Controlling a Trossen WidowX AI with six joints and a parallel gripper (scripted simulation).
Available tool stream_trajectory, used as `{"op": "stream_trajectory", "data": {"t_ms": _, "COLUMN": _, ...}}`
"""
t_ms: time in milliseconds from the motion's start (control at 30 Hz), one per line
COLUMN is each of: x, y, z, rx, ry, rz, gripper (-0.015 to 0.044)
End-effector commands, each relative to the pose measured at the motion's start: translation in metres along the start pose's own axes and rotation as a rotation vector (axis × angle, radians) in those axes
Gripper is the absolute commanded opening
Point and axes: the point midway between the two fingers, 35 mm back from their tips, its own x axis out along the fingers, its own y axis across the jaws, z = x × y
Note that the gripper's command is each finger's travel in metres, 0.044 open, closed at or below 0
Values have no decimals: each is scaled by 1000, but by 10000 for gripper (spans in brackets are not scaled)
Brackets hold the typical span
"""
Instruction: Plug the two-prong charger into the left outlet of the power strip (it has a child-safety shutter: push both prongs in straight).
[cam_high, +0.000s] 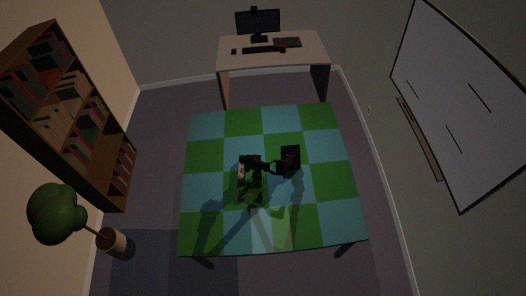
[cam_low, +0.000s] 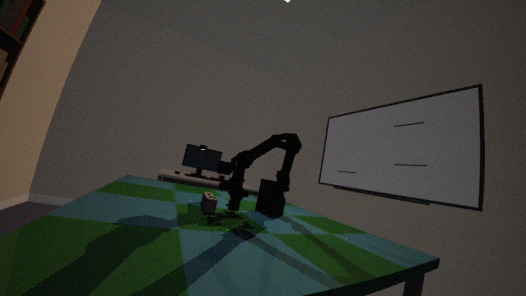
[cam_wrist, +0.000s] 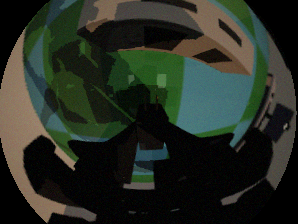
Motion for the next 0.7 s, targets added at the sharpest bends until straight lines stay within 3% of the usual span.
{"op": "stream_trajectory", "data": {"t_ms": 0, "x": 0, "y": 0, "z": 5, "rx": 11, "ry": -3, "rz": 4, "gripper": 0}}
{"op": "stream_trajectory", "data": {"t_ms": 667, "x": -1, "y": -5, "z": 27, "rx": 39, "ry": -3, "rz": 6, "gripper": 0}}
